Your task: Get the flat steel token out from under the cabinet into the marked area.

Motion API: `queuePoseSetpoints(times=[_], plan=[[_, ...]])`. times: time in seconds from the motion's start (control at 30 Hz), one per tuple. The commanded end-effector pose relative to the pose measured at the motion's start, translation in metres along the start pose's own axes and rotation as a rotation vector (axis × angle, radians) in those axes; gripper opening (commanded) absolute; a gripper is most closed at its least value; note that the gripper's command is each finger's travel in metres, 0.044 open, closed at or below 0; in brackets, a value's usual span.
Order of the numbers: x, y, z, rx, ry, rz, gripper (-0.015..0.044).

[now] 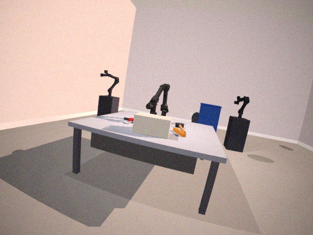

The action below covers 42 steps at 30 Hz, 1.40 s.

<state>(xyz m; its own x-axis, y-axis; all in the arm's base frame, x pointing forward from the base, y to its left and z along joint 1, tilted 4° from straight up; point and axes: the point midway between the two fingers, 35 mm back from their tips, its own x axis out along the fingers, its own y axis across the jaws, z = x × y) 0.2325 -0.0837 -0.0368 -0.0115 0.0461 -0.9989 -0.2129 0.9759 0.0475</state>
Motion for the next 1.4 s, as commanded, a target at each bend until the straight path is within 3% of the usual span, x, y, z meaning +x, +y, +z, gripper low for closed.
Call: queuePoseSetpoints(times=[0.0,1.37], plan=[[0.000,0.000,0.000,-0.001,0.000,0.000,0.0000],[-0.004,-0.034,-0.002,-0.187,0.004,-0.002,0.0000]])
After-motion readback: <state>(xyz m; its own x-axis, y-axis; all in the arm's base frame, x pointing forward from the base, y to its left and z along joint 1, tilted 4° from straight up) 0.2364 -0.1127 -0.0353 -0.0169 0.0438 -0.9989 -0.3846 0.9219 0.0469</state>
